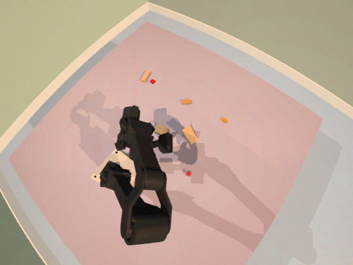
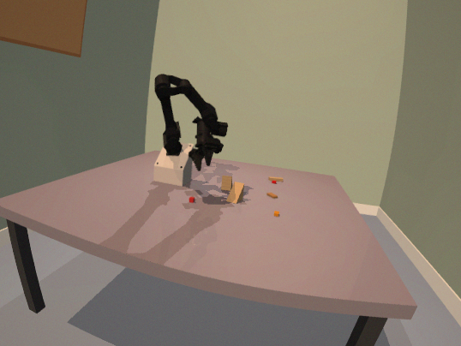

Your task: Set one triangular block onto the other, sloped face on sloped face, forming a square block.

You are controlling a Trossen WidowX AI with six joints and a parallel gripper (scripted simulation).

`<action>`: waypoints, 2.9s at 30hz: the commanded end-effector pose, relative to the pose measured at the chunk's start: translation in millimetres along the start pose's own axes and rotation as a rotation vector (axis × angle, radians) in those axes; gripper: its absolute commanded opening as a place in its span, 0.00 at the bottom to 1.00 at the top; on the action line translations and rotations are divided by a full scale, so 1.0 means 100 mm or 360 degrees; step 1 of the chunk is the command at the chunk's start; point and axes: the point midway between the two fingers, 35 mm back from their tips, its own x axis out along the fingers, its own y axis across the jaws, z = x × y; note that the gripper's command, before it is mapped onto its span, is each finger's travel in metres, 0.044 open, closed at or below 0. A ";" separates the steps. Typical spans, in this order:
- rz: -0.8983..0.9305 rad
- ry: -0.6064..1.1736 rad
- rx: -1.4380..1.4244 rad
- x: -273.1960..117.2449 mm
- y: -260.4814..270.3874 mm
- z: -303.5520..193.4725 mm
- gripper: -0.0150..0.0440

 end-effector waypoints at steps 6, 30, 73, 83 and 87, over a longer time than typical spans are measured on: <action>0.0104 0.0056 0.0580 0.00 -0.15 0.24 1.00; -0.0175 0.0567 0.3616 0.23 -0.89 1.31 1.00; -0.0221 0.0604 0.3895 0.59 -0.84 1.36 1.00; -0.0216 0.0603 0.3896 0.75 -0.80 1.33 1.00; -0.0217 0.0602 0.3896 0.81 -0.79 1.31 1.00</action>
